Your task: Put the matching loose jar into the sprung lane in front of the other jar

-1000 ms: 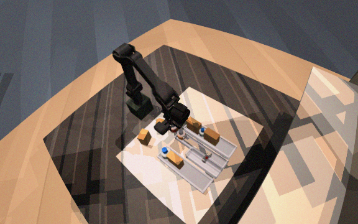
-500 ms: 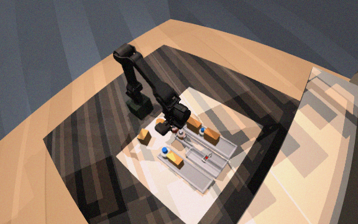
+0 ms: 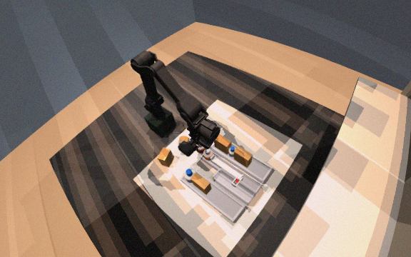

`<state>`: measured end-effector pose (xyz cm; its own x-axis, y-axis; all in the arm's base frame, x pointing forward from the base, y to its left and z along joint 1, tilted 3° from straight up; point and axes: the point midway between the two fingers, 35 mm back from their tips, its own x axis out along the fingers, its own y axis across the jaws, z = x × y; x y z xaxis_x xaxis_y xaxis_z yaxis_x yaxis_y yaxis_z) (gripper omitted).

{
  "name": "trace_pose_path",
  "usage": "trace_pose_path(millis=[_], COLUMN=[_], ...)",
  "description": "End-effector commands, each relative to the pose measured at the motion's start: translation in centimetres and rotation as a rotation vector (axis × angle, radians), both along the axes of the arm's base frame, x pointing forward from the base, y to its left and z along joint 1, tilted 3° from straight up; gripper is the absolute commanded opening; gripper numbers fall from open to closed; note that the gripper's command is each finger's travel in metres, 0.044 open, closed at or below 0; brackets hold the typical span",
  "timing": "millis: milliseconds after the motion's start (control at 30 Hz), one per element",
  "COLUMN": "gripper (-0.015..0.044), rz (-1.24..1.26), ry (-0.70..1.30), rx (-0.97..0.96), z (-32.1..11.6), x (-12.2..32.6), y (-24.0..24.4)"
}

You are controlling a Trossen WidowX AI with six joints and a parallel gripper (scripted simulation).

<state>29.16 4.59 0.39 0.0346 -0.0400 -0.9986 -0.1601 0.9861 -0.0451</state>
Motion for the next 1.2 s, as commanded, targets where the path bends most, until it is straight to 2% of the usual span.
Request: trace_pose_path(millis=[0,1167], gripper=[0.0000,0.0000], rz=[0.005,0.005], ry=[-0.012,-0.013], rx=[0.004,0.004], z=[0.2,0.3], x=[0.5,1.8], y=[0.1,0.3])
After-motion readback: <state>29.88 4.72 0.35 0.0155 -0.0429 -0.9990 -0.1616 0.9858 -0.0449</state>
